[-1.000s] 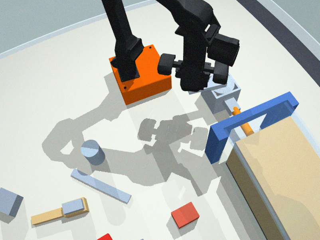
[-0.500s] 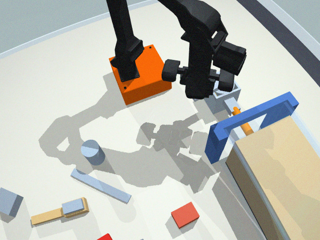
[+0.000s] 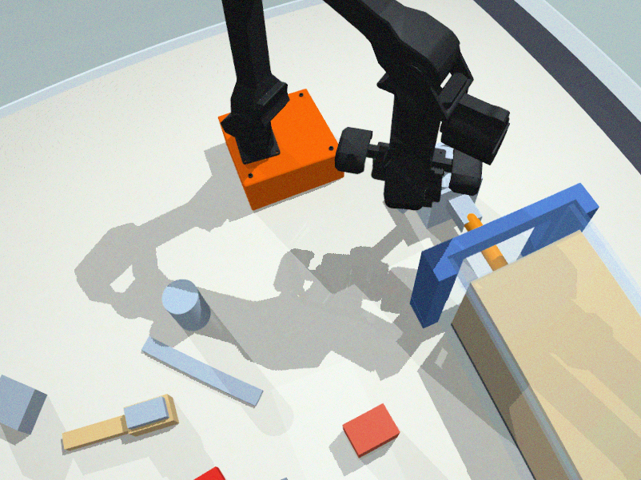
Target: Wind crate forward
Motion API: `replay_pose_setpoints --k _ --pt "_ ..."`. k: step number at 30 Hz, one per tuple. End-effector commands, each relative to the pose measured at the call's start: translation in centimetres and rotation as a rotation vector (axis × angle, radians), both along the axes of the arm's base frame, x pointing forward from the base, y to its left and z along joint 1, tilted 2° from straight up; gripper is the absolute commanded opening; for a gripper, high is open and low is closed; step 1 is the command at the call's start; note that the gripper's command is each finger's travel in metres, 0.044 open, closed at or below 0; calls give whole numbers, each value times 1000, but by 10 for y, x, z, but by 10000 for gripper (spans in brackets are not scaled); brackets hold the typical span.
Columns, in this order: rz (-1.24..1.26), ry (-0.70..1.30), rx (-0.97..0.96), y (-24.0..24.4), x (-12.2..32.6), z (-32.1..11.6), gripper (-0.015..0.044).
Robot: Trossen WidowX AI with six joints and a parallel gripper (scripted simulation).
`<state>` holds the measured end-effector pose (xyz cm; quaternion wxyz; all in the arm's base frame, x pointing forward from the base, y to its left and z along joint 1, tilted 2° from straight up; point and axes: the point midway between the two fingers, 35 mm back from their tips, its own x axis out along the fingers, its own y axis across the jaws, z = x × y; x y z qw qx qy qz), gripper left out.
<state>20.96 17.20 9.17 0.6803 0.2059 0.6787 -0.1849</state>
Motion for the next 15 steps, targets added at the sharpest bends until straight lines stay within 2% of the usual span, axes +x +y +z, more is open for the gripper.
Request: replay_pose_setpoints --k 1,15 --pt "4 -28 18 10 14 3 0" --pt "4 -30 20 25 30 4 0"
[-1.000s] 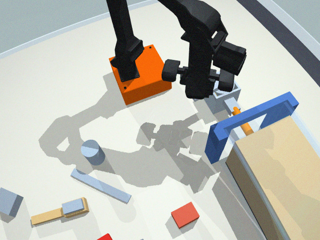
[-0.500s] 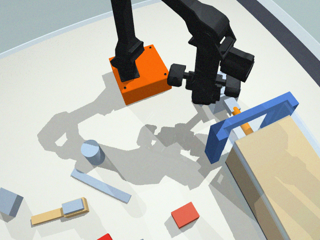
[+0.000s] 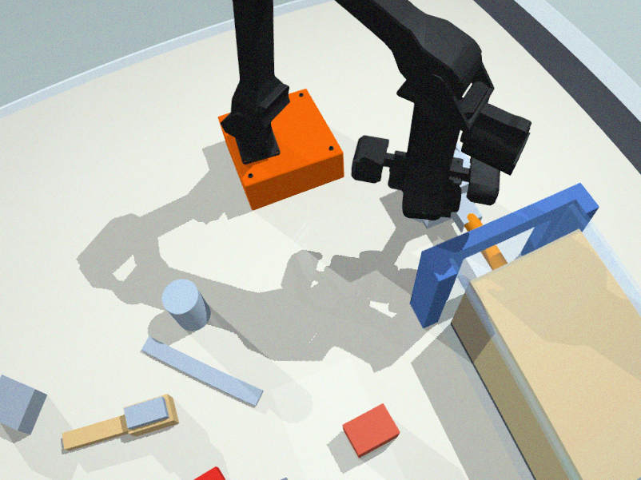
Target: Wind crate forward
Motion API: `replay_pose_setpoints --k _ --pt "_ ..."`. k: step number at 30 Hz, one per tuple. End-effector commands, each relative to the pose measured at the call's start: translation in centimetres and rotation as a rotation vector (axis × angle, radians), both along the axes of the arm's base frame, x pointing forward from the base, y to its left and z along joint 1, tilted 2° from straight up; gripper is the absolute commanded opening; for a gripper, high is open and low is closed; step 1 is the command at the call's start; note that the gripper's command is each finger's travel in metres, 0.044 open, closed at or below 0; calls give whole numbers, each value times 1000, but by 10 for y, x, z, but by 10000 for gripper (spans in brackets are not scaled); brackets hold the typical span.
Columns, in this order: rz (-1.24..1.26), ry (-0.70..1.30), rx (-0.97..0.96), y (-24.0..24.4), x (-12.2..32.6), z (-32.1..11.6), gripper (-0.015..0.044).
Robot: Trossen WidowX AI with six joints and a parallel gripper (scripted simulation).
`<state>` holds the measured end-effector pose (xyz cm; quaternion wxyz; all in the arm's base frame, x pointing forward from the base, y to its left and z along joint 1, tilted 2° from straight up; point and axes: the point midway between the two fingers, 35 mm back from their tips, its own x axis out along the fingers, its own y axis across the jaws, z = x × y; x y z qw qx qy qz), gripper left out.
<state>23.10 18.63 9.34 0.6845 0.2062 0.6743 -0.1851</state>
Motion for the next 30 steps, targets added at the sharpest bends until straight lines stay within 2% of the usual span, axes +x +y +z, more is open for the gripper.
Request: replay_pose_setpoints --k 1,30 --pt "5 -18 23 12 10 3 0" --pt "5 -20 27 53 30 6 0"
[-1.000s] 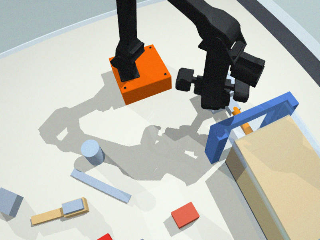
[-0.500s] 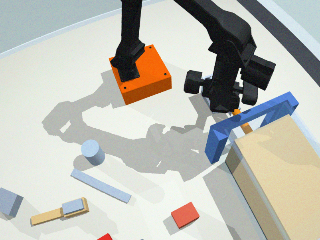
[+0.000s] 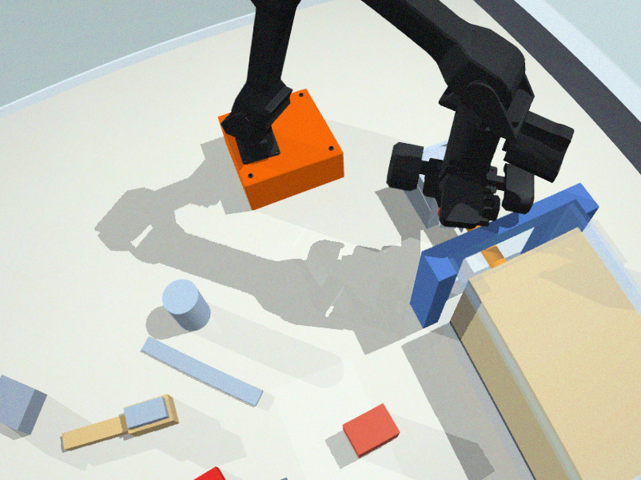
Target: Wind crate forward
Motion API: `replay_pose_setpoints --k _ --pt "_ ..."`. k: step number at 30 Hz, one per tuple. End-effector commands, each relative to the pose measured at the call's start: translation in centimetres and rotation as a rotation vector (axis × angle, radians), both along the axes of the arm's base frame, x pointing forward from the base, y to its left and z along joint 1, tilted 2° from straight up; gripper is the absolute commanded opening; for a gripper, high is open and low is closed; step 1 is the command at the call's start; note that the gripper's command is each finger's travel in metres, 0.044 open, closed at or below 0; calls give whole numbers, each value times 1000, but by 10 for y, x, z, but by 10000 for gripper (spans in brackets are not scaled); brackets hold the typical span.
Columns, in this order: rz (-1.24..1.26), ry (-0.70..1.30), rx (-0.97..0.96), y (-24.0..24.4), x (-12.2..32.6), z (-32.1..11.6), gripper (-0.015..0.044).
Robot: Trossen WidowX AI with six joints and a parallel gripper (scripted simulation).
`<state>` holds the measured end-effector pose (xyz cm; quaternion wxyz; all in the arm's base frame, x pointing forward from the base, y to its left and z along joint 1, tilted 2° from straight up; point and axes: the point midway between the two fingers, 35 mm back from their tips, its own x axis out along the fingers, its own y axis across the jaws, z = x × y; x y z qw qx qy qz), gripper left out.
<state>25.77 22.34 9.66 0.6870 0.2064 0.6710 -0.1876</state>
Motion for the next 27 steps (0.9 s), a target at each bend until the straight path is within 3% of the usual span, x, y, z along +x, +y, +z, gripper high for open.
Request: replay_pose_setpoints --k 1,27 --pt "9 -13 32 18 3 3 0" --pt "9 -13 37 59 3 6 0"
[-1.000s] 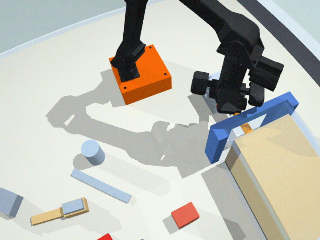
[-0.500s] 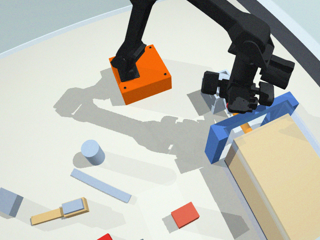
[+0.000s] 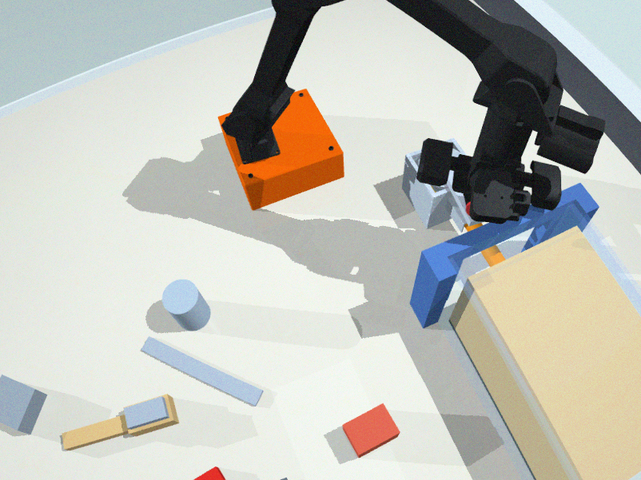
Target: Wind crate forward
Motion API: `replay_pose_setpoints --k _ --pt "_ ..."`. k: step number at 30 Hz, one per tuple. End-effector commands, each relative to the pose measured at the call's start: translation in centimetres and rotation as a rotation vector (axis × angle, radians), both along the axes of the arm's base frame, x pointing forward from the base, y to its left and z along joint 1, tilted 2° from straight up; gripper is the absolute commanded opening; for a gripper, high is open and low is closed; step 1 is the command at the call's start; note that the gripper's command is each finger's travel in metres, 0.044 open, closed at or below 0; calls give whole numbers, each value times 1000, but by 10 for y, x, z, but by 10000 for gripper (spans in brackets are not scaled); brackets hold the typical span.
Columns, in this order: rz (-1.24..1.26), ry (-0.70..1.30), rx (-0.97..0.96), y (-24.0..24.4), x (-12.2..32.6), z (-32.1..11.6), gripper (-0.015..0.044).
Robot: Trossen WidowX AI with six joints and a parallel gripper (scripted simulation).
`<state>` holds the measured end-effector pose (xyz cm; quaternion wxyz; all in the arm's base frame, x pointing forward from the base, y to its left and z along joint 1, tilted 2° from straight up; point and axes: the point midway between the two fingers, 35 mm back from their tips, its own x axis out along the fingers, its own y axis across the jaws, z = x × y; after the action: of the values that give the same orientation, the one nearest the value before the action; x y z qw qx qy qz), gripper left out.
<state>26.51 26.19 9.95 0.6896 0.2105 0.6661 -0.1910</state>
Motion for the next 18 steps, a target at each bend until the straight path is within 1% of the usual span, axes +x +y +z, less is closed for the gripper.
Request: replay_pose_setpoints --k 1,18 --pt "21 -3 38 22 -5 4 0" --pt "21 -2 41 48 -15 5 0"
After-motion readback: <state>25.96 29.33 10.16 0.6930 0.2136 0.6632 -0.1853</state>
